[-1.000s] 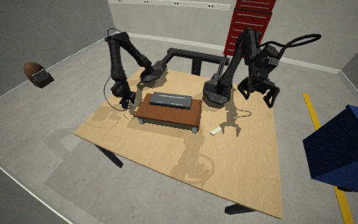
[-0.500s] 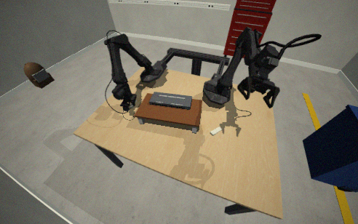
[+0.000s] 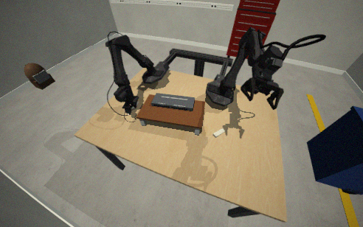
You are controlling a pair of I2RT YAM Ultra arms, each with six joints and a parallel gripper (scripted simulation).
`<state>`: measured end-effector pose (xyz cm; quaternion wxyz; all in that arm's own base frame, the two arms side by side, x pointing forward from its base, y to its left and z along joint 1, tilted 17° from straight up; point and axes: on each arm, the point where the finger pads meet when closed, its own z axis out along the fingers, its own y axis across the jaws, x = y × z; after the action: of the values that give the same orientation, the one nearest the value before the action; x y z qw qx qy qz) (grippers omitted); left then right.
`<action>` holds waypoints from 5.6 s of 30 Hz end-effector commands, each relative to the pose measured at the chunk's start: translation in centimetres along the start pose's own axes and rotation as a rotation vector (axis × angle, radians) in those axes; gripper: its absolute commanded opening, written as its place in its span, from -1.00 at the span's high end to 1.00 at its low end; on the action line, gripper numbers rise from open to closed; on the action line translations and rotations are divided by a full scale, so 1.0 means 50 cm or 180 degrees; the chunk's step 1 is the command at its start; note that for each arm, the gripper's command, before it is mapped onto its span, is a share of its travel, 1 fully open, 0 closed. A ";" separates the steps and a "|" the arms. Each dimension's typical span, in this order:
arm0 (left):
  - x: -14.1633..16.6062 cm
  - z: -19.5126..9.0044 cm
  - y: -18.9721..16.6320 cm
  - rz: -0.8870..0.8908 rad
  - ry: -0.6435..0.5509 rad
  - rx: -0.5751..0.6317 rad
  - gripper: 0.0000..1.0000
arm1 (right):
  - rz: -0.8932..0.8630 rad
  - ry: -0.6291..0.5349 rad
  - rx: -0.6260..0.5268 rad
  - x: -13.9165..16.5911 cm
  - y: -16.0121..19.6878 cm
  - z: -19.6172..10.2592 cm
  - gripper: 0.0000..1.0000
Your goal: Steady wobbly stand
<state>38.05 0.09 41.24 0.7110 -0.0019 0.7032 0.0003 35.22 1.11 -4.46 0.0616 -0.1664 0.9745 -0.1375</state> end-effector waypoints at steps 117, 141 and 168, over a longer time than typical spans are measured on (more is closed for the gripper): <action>-0.059 -0.025 -0.018 0.0020 -0.0228 0.0095 -1.00 | 0.5270 0.0000 0.0066 0.112 0.060 0.005 1.00; -0.059 -0.025 -0.018 0.0020 -0.0228 0.0095 -1.00 | 0.5199 0.0029 0.0109 0.107 0.064 0.006 0.16; -0.059 -0.025 -0.018 0.0020 -0.0228 0.0095 -1.00 | 0.5292 -0.0022 0.0083 0.101 0.053 -0.151 0.16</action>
<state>38.05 0.09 41.24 0.7110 -0.0019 0.7032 0.0003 28.98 3.44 -0.59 0.1466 0.6062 0.7803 -0.0470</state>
